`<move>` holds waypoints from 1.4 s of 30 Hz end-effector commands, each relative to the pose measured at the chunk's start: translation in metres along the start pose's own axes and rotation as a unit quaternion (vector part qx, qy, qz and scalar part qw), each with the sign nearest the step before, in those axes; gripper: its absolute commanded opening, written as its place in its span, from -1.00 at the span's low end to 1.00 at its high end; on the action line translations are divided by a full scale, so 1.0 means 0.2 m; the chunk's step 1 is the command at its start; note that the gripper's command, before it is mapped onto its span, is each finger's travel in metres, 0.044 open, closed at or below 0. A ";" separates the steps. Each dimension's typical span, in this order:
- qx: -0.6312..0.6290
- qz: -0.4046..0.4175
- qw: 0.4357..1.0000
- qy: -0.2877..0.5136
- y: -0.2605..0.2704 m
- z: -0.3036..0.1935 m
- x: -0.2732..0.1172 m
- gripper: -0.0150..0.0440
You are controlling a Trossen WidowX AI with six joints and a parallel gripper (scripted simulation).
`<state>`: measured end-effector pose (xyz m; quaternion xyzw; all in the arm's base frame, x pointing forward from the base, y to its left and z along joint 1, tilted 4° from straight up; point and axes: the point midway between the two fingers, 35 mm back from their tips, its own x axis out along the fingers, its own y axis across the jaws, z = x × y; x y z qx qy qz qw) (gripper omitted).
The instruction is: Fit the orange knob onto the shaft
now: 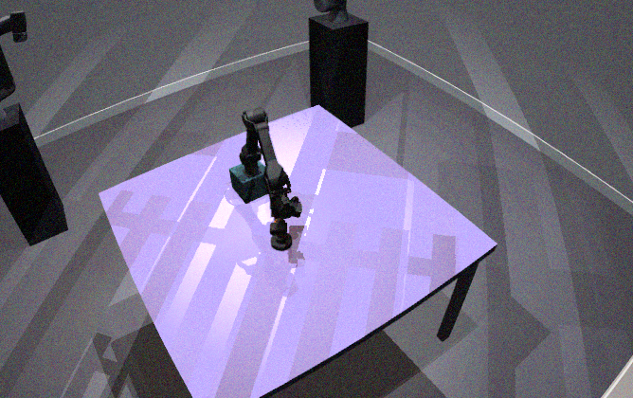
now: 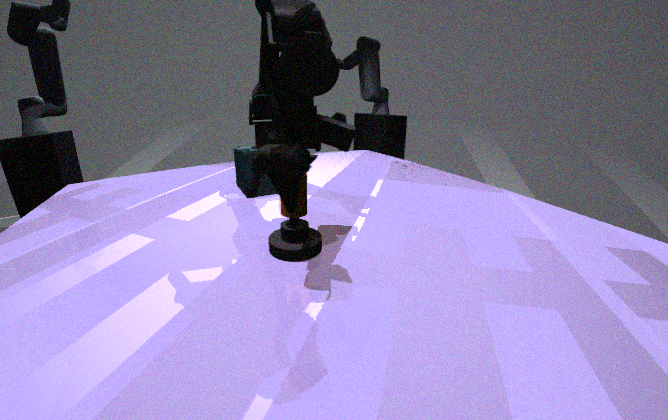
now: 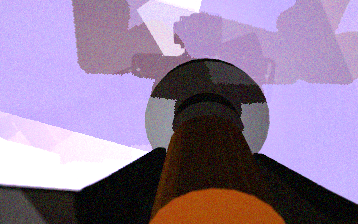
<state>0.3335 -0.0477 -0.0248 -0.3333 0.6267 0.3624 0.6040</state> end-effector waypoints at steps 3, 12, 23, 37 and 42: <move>-0.002 -0.001 1.000 0.000 -0.01 0.00 0.00 -0.49; -0.002 -0.001 1.000 0.000 -0.01 0.00 -0.01 -0.49; -0.106 -0.001 0.994 0.000 -0.03 0.01 -0.02 -0.49; -0.106 -0.001 0.994 0.000 -0.02 0.01 0.00 -0.49; -0.106 -0.001 0.994 0.000 -0.01 0.00 -0.01 -0.49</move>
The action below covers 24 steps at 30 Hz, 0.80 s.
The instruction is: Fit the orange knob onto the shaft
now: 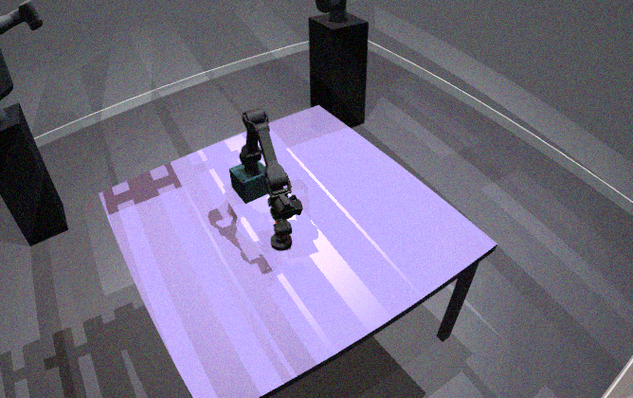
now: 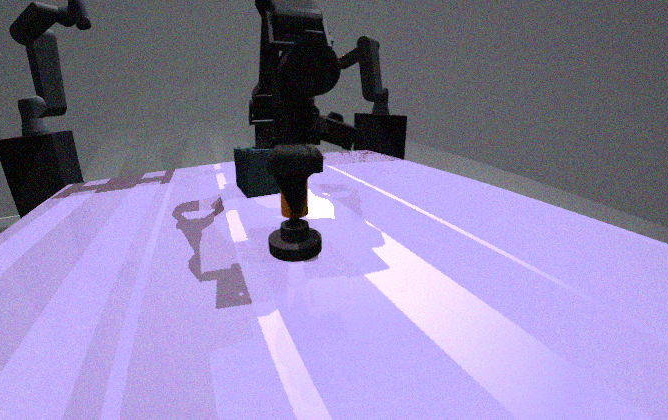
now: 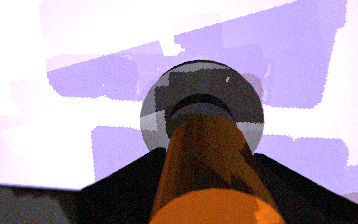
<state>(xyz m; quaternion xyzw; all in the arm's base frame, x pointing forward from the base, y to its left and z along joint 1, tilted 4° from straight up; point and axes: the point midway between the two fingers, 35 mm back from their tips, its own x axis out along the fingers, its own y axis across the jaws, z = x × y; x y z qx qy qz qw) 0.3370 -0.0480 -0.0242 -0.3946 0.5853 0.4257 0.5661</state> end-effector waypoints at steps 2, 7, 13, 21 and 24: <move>-0.002 -0.001 1.000 0.001 0.02 0.00 -0.01 -0.49; -0.002 0.000 1.000 0.001 0.02 -0.01 0.01 -0.49; -0.002 -0.001 1.000 0.001 0.01 0.00 0.01 -0.49; -0.002 -0.001 1.000 0.001 0.01 0.00 0.01 -0.49; -0.002 -0.001 1.000 0.001 0.00 0.00 0.00 -0.49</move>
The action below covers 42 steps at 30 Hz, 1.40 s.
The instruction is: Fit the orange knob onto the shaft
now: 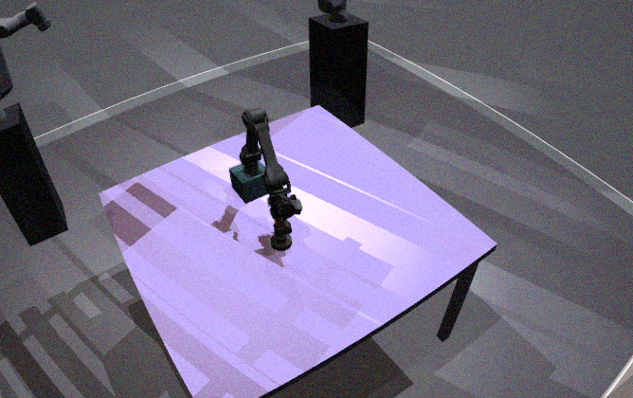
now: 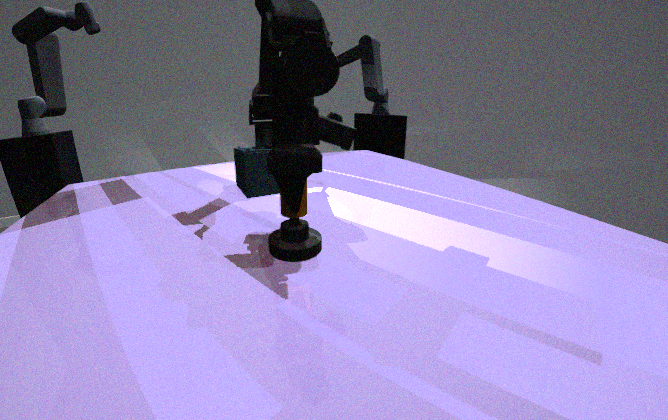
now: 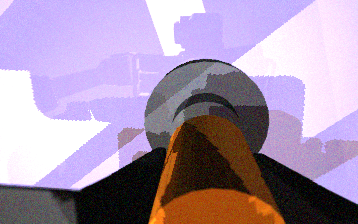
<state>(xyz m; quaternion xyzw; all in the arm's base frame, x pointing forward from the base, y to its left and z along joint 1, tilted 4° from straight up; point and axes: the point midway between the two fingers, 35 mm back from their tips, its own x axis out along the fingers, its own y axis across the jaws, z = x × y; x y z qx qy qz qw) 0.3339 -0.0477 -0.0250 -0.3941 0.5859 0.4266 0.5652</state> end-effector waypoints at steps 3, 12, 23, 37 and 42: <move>-0.002 -0.002 1.000 0.000 -0.02 0.00 -0.02 -0.49; -0.106 -0.002 0.994 0.001 -0.02 0.00 -0.02 -0.49; -0.106 -0.002 0.994 0.001 -0.02 0.00 0.00 -0.49; -0.106 -0.002 0.994 0.001 0.00 0.00 0.00 -0.49; -0.106 -0.002 0.994 0.001 0.00 0.00 0.00 -0.49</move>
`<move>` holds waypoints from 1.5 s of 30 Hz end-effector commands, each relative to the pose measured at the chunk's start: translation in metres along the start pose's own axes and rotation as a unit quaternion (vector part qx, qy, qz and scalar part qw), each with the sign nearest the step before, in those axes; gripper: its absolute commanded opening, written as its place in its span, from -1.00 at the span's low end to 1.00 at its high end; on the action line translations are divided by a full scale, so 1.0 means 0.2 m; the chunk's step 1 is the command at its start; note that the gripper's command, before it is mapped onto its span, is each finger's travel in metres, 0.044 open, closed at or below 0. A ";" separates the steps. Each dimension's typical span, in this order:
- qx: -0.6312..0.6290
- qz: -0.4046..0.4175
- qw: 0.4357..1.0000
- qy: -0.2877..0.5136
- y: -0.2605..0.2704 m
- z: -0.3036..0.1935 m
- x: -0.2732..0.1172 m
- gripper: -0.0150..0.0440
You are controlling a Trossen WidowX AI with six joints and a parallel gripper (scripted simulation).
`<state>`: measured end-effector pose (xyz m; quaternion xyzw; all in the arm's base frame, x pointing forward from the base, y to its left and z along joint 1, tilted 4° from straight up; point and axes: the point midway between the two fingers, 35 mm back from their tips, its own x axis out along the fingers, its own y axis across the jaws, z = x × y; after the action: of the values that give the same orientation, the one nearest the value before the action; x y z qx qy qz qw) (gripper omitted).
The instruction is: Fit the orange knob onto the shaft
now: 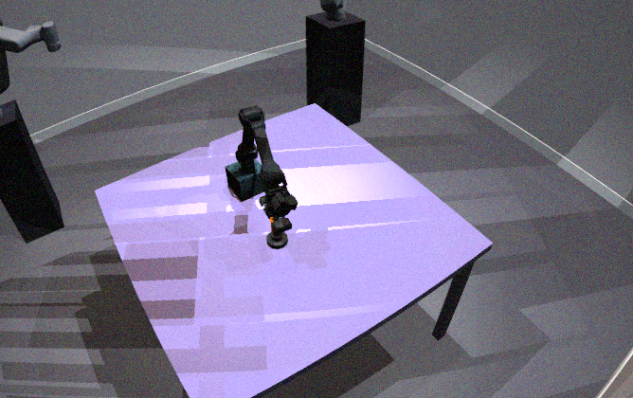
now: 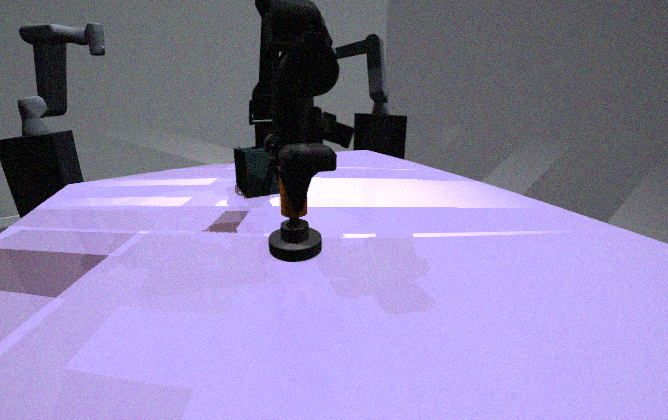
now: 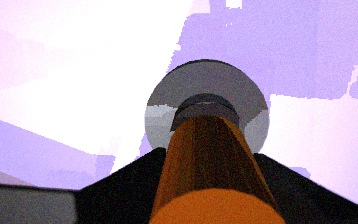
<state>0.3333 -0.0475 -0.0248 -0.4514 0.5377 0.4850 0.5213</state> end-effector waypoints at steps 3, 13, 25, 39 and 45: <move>-0.002 -0.001 1.000 0.001 -0.01 0.00 0.00 -0.49; -0.002 -0.001 1.000 0.001 -0.02 0.00 -0.02 -0.49; -0.106 -0.001 0.994 0.001 -0.03 0.00 -0.02 -0.49; -0.106 -0.001 0.994 0.001 -0.01 0.00 0.00 -0.49; -0.106 -0.001 0.994 0.001 0.00 0.00 -0.01 -0.49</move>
<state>0.3348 -0.0478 -0.0245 -0.5028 0.4845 0.5389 0.4711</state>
